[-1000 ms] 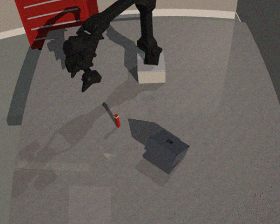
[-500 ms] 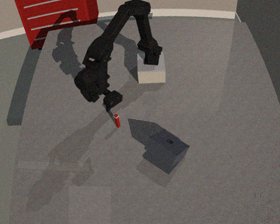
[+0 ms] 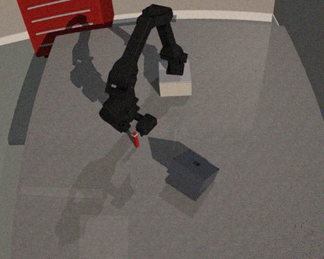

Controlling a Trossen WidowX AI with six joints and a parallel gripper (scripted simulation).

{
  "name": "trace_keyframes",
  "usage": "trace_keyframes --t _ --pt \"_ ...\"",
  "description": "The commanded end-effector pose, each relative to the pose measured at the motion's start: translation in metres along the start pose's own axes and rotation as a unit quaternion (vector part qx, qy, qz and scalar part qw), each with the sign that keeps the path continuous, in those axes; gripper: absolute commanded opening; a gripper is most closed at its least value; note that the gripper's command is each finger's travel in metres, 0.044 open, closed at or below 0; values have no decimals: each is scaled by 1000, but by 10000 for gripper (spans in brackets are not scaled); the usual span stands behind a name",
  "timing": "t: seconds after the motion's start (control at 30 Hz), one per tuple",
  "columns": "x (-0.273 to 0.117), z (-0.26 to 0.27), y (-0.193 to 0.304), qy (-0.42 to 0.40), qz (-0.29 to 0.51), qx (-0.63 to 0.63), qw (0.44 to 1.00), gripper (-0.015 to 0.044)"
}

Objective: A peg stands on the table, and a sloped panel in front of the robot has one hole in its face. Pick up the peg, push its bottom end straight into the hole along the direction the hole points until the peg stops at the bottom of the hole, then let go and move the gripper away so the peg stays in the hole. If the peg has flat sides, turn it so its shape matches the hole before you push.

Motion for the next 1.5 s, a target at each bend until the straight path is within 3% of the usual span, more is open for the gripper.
trace_keyframes --t 0.0,1.47 --pt "7 1 1 0 11 1 1000 440" --pt "69 3 3 0 11 1 1000 440"
Point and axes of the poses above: the point midway between the two fingers, 35 mm back from their tips, its own x axis out along the fingers, its own z axis across the jaws, y = z × x, the point moved 10 cm from there along -x, back along the fingers, and after that the axes turned 1 degree about x, right-handed, at the moved point
